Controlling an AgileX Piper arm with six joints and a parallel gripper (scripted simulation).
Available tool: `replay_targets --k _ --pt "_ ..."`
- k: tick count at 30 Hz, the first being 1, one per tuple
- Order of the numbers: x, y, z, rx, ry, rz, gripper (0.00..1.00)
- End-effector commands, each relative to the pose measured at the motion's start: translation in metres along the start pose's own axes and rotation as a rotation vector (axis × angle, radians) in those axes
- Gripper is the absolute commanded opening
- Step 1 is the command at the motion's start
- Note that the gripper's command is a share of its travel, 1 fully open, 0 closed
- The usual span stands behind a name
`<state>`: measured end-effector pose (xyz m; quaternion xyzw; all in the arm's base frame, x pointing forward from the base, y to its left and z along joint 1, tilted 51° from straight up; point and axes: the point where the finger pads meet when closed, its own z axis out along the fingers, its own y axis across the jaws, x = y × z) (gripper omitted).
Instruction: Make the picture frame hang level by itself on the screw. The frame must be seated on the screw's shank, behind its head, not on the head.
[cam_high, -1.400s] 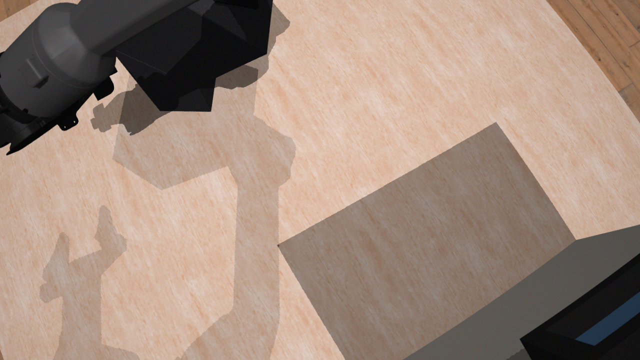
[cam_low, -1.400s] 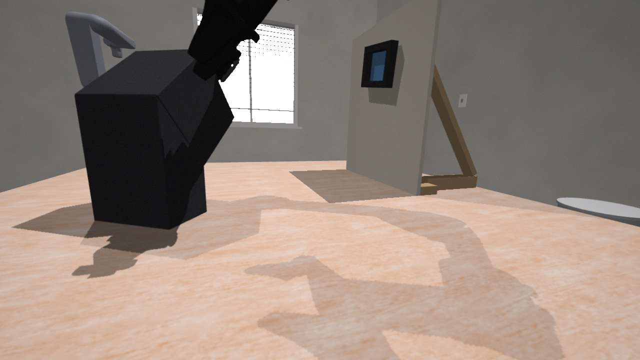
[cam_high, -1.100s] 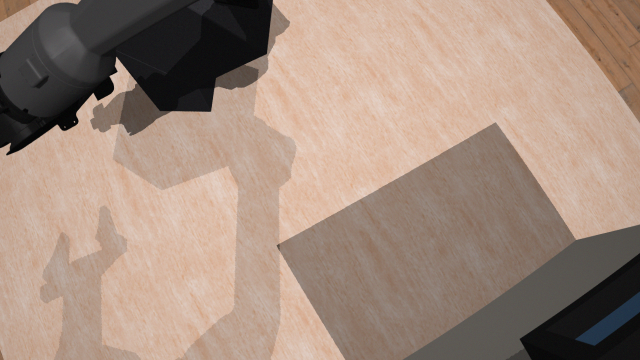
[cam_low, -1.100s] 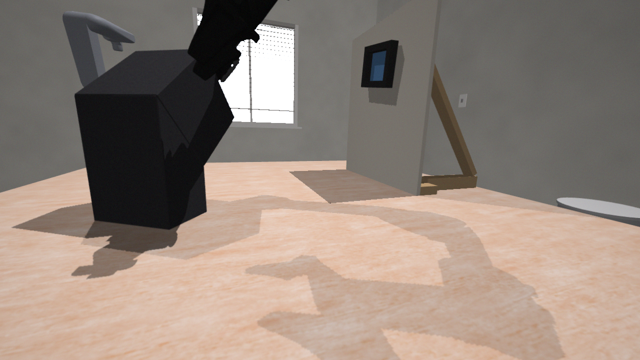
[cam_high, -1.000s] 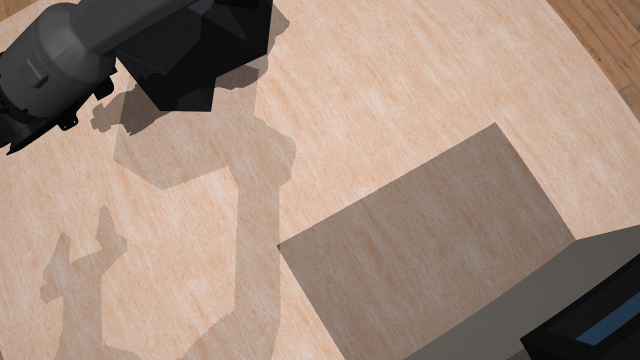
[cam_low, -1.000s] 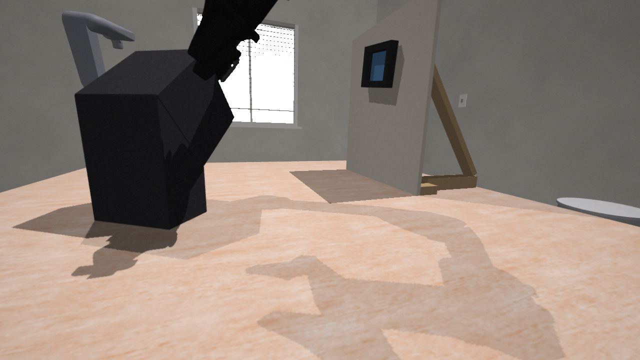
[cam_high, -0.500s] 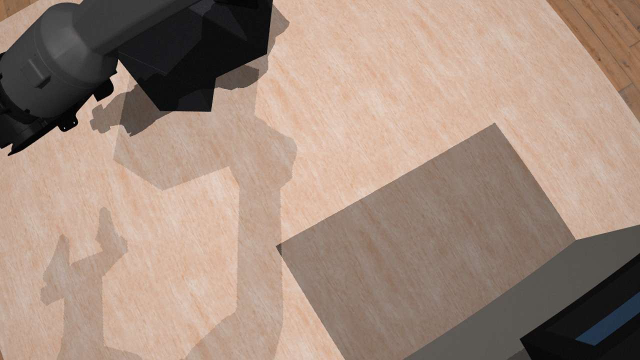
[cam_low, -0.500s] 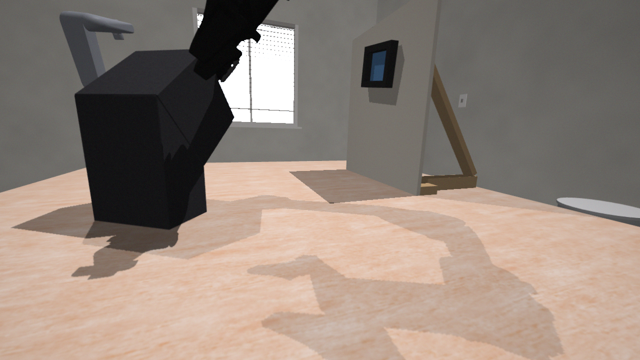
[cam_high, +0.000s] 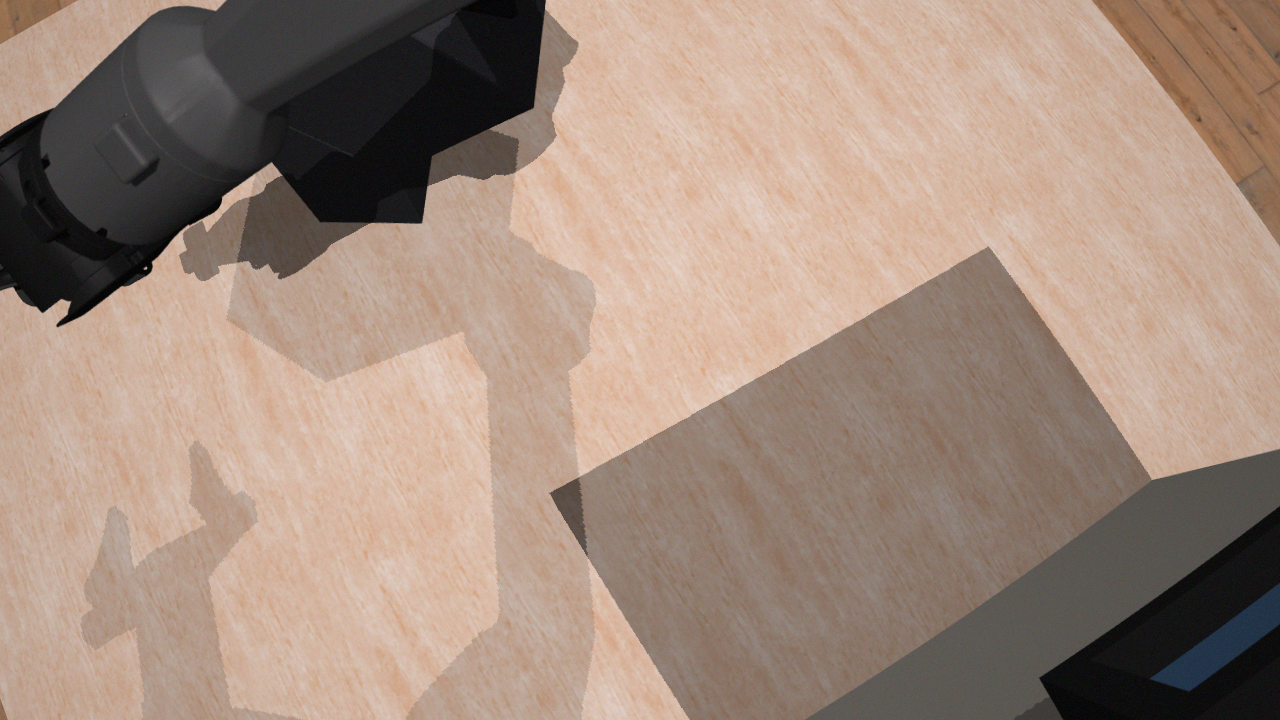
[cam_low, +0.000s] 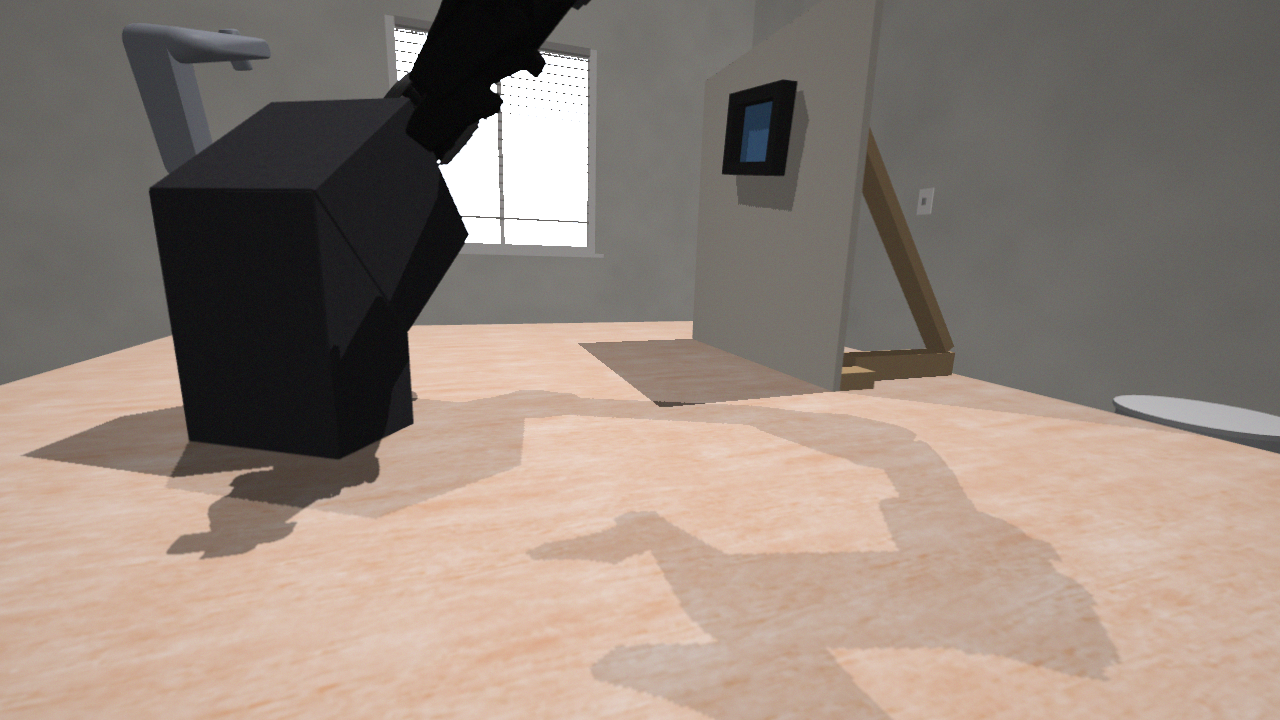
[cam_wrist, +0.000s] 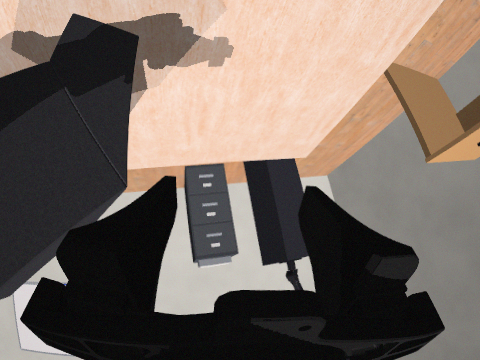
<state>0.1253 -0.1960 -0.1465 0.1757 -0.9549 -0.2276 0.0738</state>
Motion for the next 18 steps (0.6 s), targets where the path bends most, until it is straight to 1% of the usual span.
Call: replay_targets --k 1,7,9,14,18 --pt "-0.003 -0.006 -0.006 0.048 0.003 0.003 1.00" --pt "-0.015 -0.023 -0.026 0.189 -0.002 0.012 1.00" --pt "-0.015 -0.023 -0.026 0.189 -0.002 0.012 1.00" --pt "-0.030 -0.038 -0.050 0.337 -0.022 0.017 1.00" --pt "-0.046 -0.049 -0.075 0.470 -0.054 0.018 1.00"
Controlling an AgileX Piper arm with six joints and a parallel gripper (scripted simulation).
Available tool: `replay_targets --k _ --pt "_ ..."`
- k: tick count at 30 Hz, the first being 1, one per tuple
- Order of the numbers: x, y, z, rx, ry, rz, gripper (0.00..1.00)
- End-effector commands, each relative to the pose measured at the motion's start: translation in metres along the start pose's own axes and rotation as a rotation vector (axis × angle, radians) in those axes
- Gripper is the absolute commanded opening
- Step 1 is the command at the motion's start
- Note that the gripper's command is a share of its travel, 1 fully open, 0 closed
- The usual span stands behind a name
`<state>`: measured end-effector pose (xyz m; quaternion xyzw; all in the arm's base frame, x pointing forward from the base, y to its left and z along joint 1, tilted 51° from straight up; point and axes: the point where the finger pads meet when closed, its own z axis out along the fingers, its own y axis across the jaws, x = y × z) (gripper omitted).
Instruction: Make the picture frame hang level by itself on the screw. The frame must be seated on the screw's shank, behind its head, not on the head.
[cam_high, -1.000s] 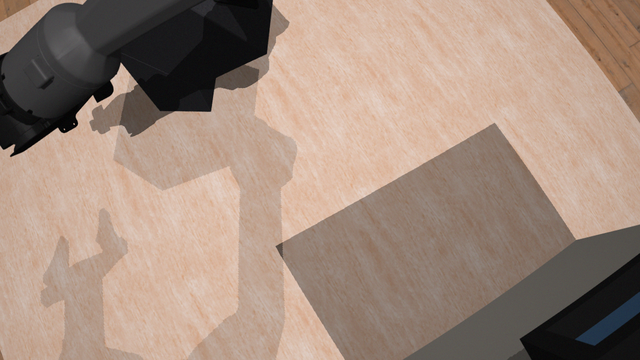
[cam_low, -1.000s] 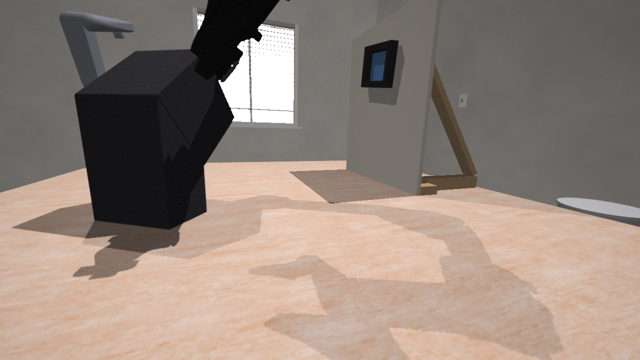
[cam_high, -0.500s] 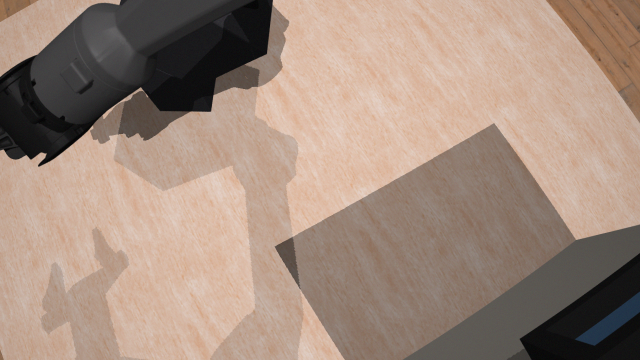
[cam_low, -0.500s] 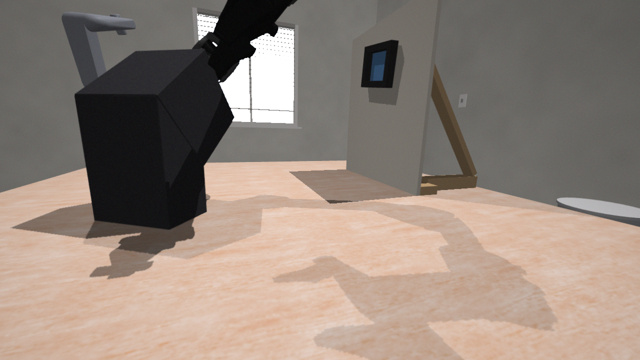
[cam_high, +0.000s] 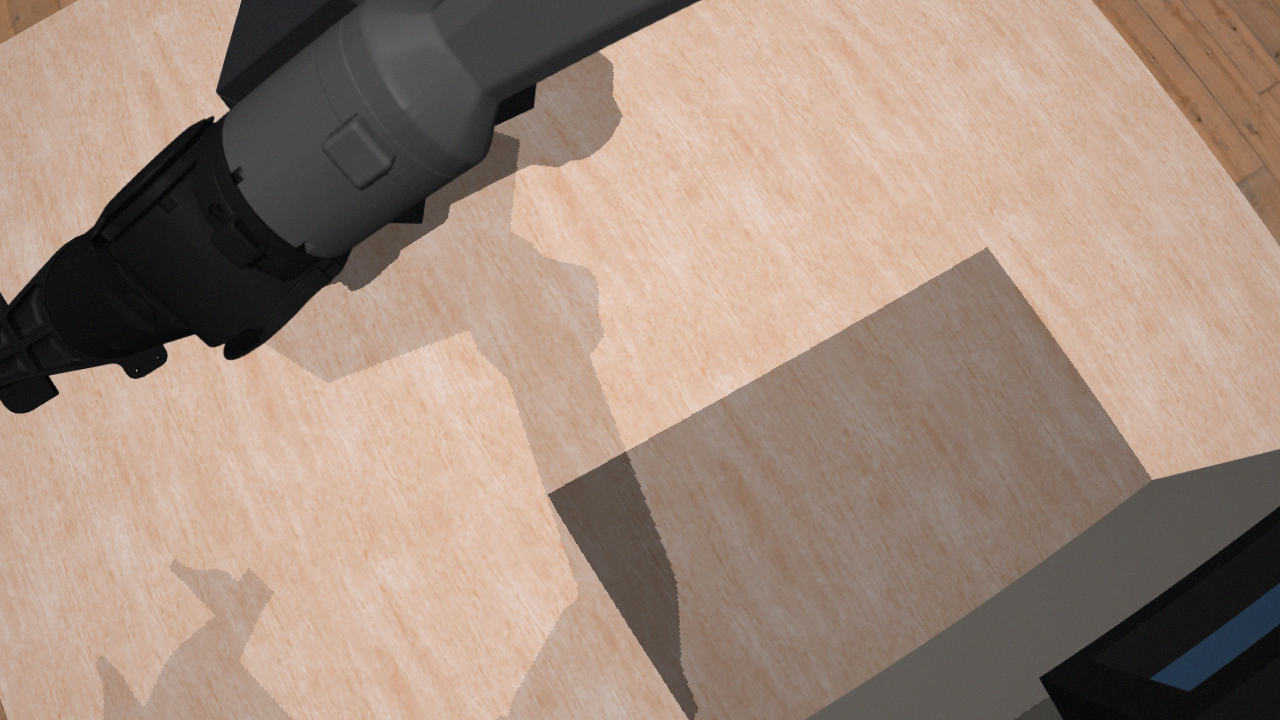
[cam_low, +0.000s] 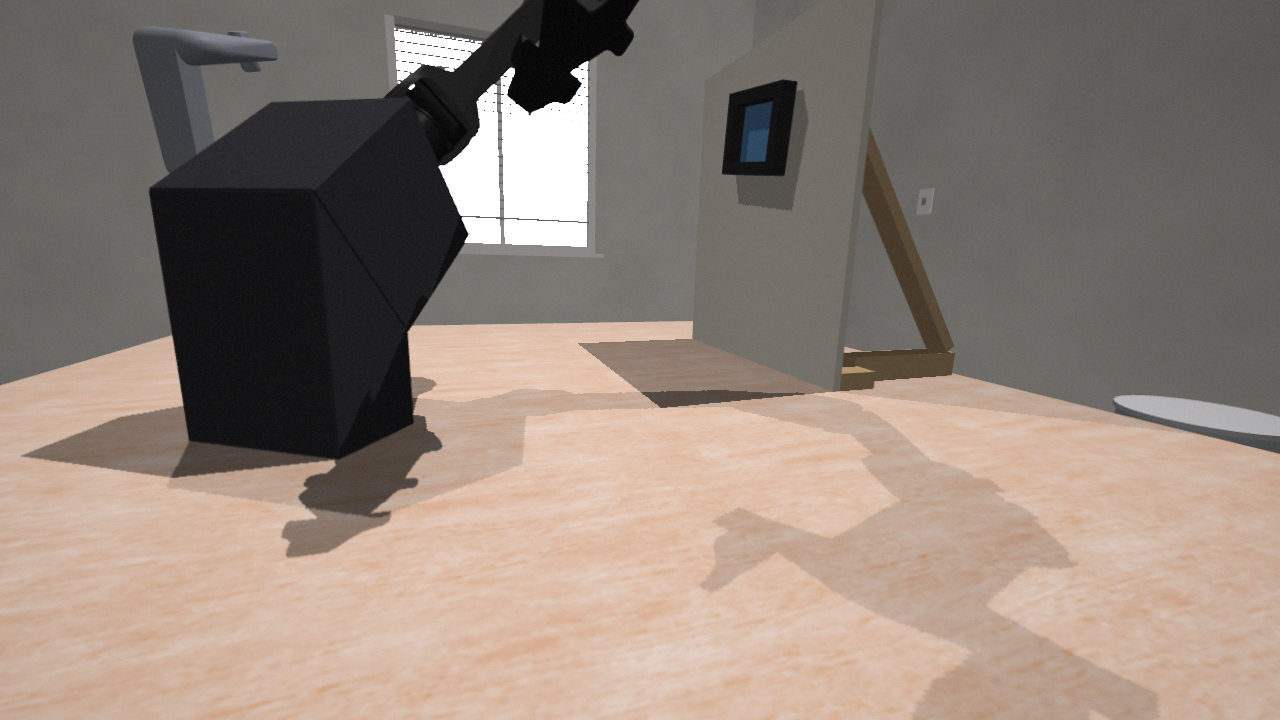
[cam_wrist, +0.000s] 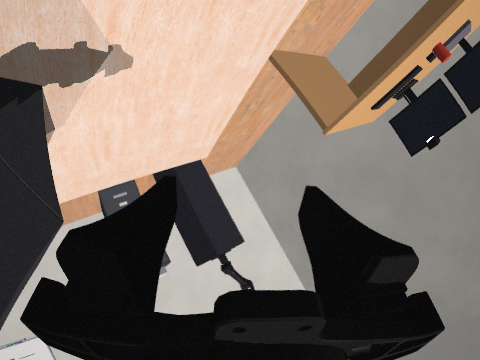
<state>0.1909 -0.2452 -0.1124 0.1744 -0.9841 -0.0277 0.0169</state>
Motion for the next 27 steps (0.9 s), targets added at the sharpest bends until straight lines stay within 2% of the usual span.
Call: replay_targets --k 1,6,8,9,16,22,23,25,27 --pt "-0.011 -0.012 -0.012 0.087 -0.021 0.003 1.00" --pt "-0.039 -0.035 -0.044 0.267 -0.095 0.008 1.00" --pt "-0.039 -0.035 -0.044 0.267 -0.095 0.008 1.00" --pt "-0.046 -0.039 -0.052 0.304 -0.114 0.008 1.00" --pt "-0.094 -0.058 -0.115 0.552 -0.285 0.009 1.00" --pt "-0.136 -0.057 -0.180 0.740 -0.481 0.003 1.00" --pt "-0.142 -0.055 -0.192 0.767 -0.518 0.001 1.00" --pt "-0.142 -0.055 -0.192 0.767 -0.518 0.001 1.00" --pt "-0.155 -0.050 -0.215 0.819 -0.593 -0.003 1.00"
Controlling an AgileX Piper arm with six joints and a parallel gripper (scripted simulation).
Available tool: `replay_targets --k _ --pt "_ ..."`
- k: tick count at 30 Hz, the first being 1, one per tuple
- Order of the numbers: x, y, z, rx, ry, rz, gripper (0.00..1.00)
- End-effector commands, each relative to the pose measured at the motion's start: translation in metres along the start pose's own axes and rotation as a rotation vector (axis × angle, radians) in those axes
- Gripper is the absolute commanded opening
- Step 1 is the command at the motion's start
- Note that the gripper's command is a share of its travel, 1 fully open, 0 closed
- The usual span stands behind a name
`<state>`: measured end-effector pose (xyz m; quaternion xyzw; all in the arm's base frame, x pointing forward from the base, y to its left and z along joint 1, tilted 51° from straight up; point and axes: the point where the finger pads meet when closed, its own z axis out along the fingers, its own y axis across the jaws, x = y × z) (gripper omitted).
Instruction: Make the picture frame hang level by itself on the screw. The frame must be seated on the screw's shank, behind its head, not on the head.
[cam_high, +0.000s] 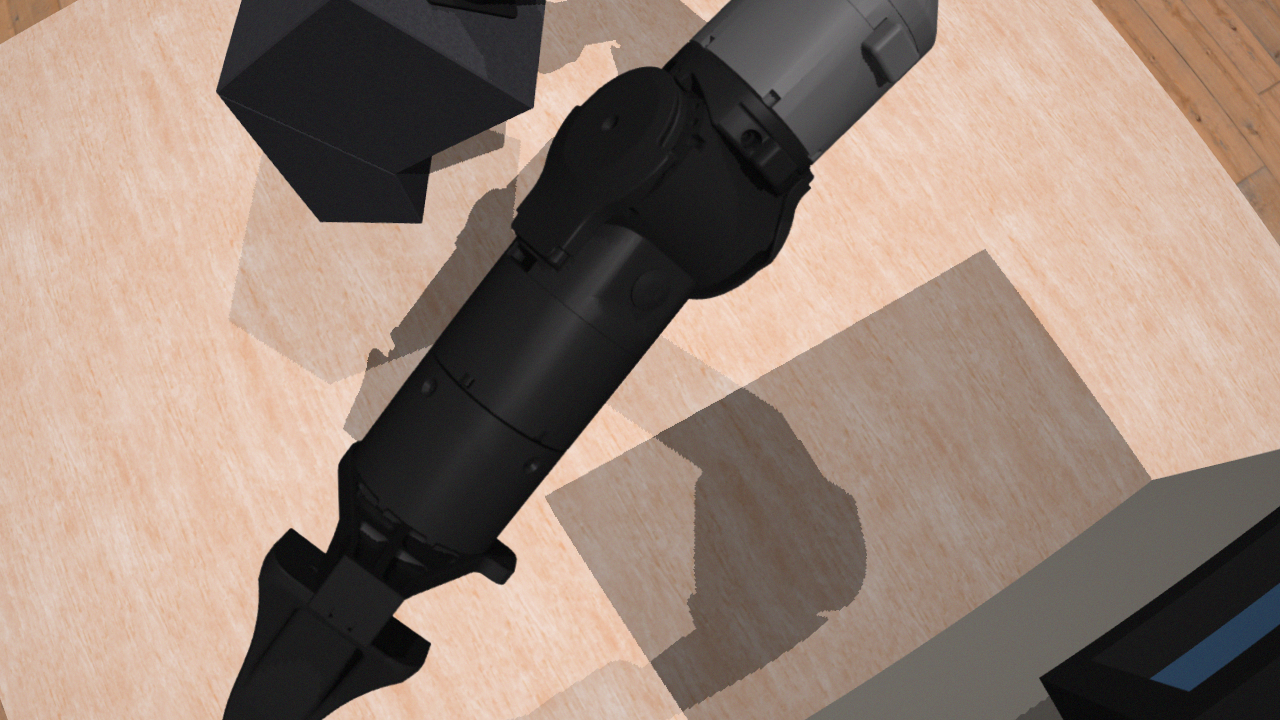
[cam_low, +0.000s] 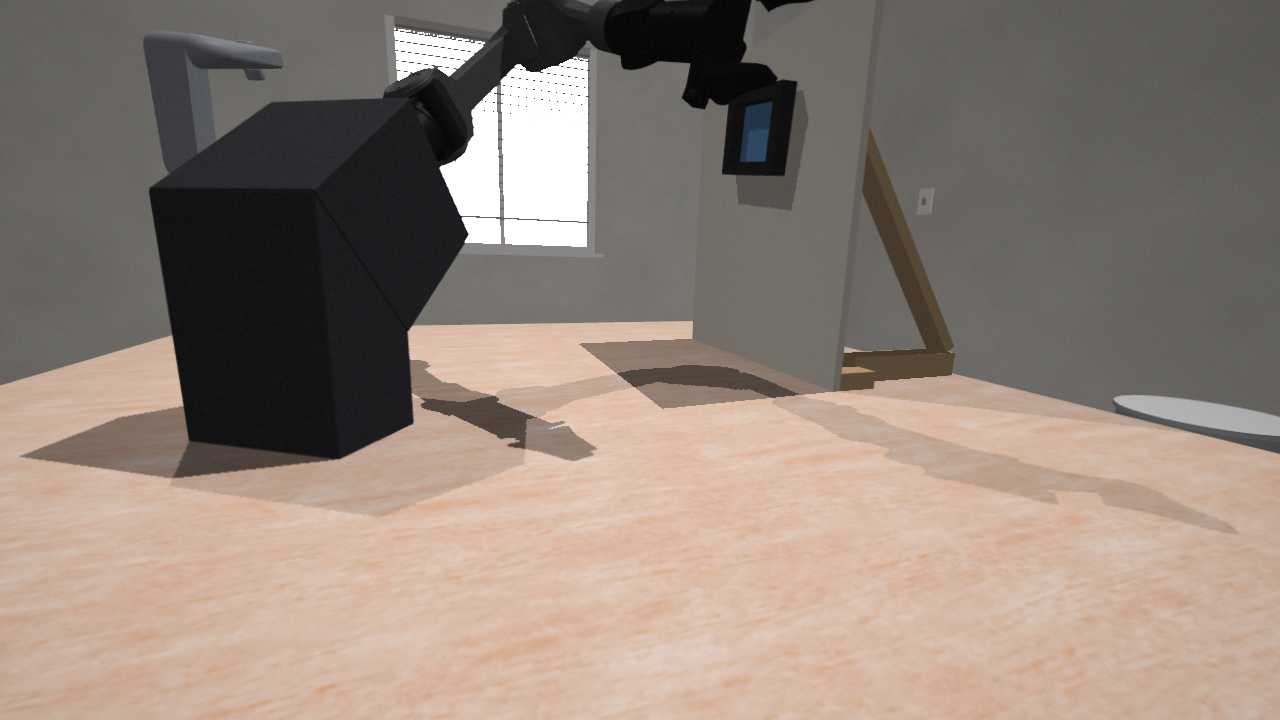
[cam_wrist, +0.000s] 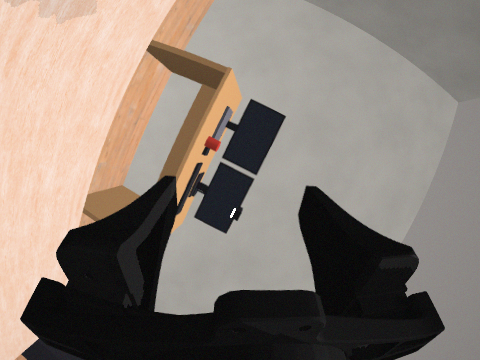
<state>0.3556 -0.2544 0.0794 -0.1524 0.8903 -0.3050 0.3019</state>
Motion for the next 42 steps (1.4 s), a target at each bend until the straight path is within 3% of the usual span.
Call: replay_targets --k 1,13,15,22,30,42 --pt "-0.026 -0.011 -0.014 0.056 -0.100 0.016 1.00" --pt "-0.138 -0.043 -0.113 0.270 -0.557 0.103 1.00" --pt "-0.138 -0.043 -0.113 0.270 -0.557 0.103 1.00" --pt "-0.179 -0.048 -0.175 0.328 -0.793 0.152 1.00" --pt "-0.203 -0.047 -0.233 0.355 -1.000 0.196 1.00" --pt "-0.215 -0.045 -0.274 0.363 -1.145 0.227 1.00"
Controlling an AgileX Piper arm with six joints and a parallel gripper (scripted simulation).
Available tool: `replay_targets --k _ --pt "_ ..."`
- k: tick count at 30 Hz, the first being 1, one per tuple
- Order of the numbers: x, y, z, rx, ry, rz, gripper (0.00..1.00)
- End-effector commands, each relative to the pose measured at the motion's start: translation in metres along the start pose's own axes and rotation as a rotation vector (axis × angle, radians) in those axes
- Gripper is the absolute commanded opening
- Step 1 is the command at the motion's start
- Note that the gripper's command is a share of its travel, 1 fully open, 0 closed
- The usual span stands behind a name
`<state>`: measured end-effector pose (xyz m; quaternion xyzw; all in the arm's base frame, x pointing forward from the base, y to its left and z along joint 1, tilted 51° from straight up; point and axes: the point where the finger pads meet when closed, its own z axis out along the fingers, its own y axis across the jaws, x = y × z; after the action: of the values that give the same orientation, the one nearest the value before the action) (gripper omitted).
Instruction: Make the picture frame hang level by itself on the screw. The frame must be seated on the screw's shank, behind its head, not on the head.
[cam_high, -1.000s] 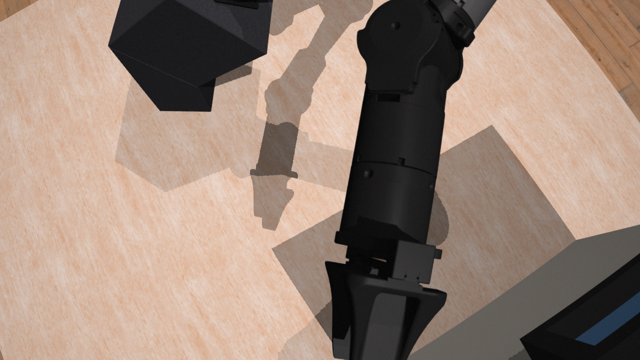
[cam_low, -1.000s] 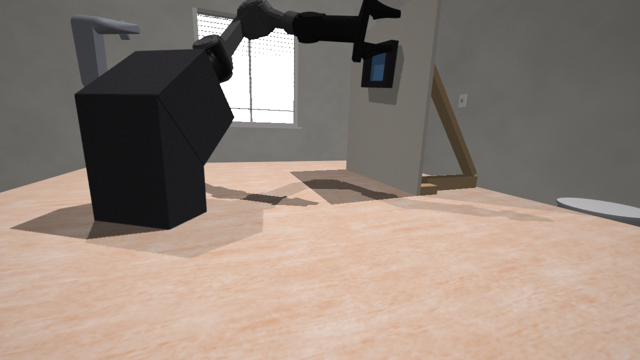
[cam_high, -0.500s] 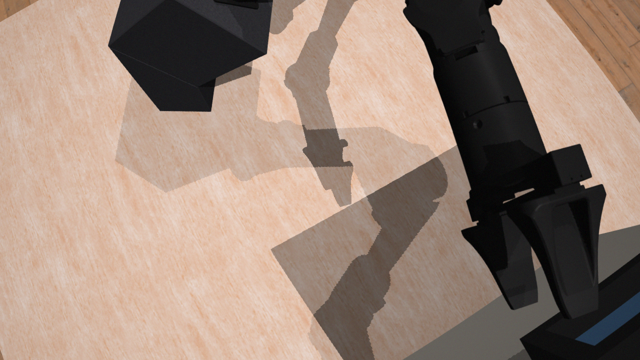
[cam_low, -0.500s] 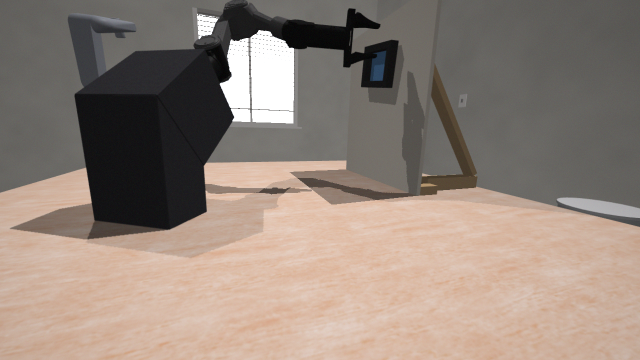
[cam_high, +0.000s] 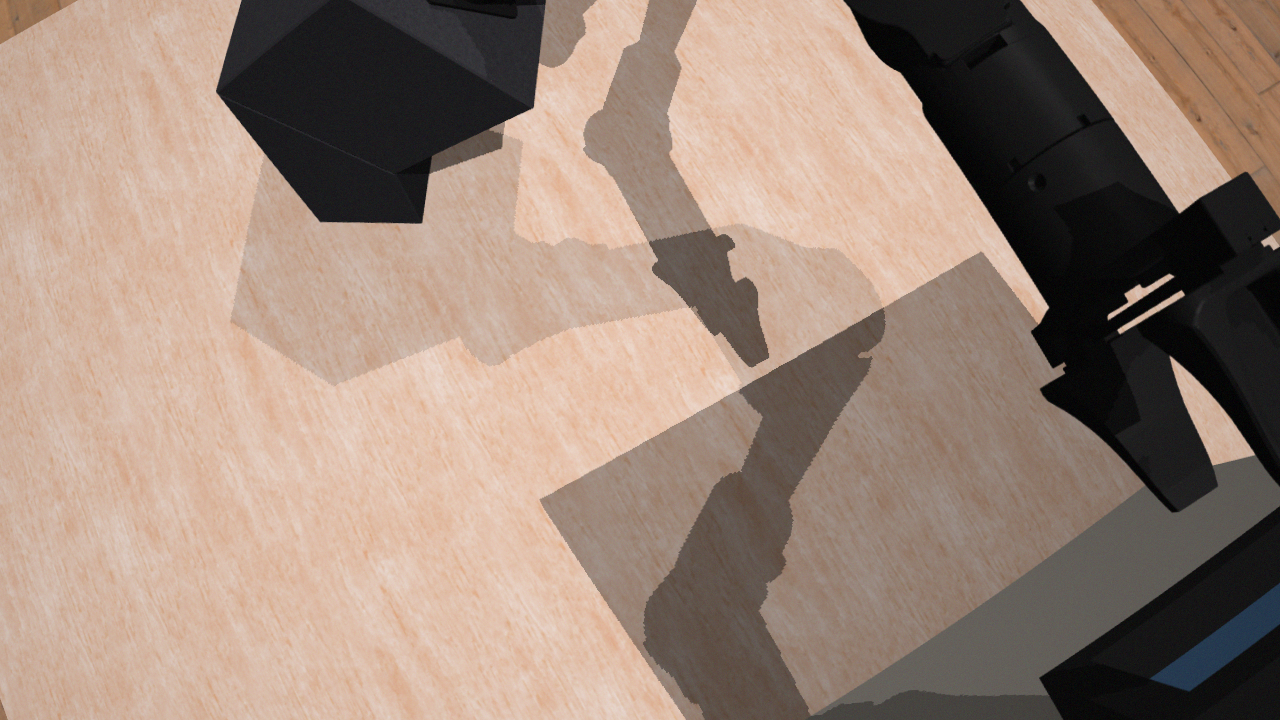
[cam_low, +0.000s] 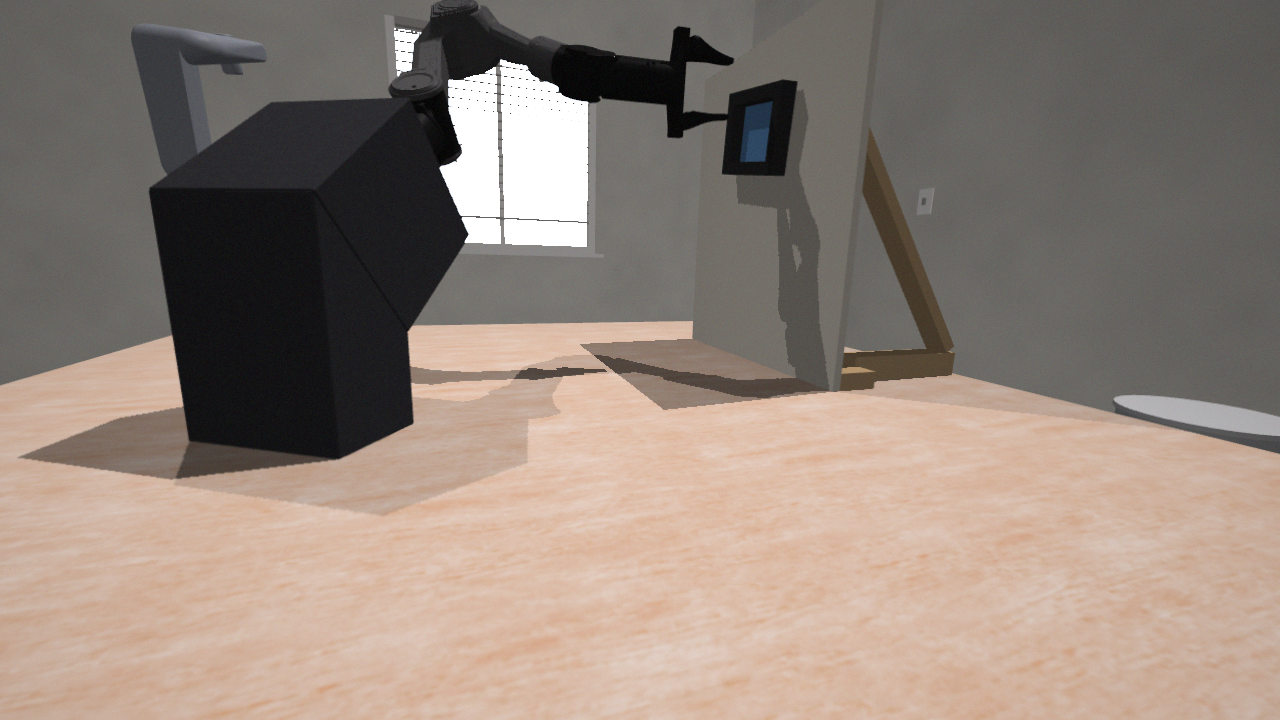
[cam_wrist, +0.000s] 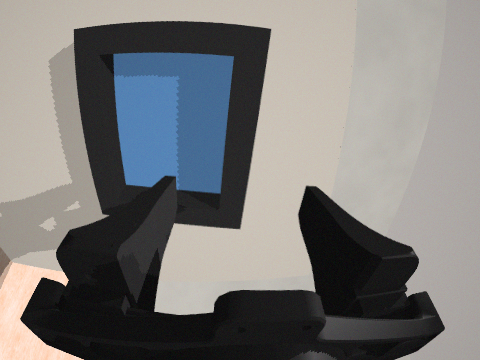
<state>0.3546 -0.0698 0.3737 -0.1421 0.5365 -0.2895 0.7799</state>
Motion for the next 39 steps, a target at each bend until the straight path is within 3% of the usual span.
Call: replay_targets --k 1,15,16,39 --pt "-0.0067 -0.0002 -0.0019 0.002 -0.021 0.007 1.00" --pt "-0.0150 -0.0005 -0.0036 0.005 -0.049 0.017 1.00" --pt "-0.0150 -0.0005 -0.0036 0.005 -0.049 0.017 0.63" --pt "-0.0150 -0.0005 -0.0036 0.005 -0.049 0.017 0.63"
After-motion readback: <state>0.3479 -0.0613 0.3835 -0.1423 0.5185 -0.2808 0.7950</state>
